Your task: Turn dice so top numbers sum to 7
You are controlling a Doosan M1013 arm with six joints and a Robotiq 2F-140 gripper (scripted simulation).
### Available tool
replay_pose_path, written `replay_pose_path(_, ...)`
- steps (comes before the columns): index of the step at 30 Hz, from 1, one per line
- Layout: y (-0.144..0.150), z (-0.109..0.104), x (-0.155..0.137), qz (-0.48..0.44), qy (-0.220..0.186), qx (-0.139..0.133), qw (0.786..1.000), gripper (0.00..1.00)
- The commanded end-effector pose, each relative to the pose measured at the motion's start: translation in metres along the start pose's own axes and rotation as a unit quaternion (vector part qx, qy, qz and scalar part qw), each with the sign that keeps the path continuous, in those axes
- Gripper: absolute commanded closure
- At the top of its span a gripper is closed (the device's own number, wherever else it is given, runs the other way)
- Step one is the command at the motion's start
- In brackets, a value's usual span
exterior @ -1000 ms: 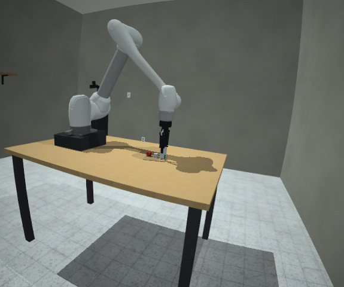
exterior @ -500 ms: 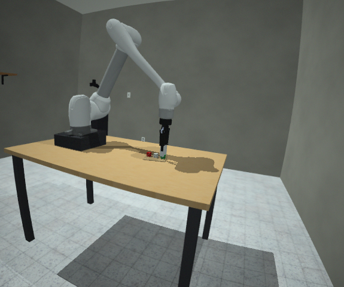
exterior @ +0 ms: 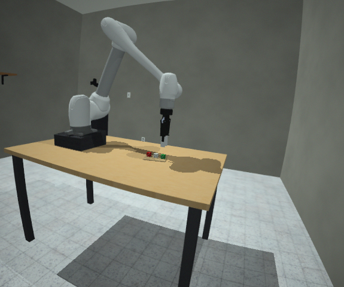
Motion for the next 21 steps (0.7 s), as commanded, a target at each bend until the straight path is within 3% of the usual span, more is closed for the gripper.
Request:
replay_pose_path(1, -0.0010, -0.0120, -0.0004, -0.001, -0.001, 0.001, 1.000, 0.75)
replay_pose_path(6, -0.0010, -0.0129, -0.0004, -0.001, -0.001, 0.001, 1.000, 0.75)
replay_pose_path(7, -0.0010, -0.0129, -0.0004, -0.001, -0.001, 0.001, 1.000, 0.00)
replay_pose_path(21, -0.0010, -0.0129, -0.0004, -0.001, -0.001, 0.001, 1.000, 0.00)
Point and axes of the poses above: the point where the finger pads meet when closed, its own z axis out along the fingers, its own y axis across the jaws, x = y × z, the point moved 6 cm from there along -z, back along the fingers, and after that the axes turned 14 degrees about -z, right-handed, at the moved point
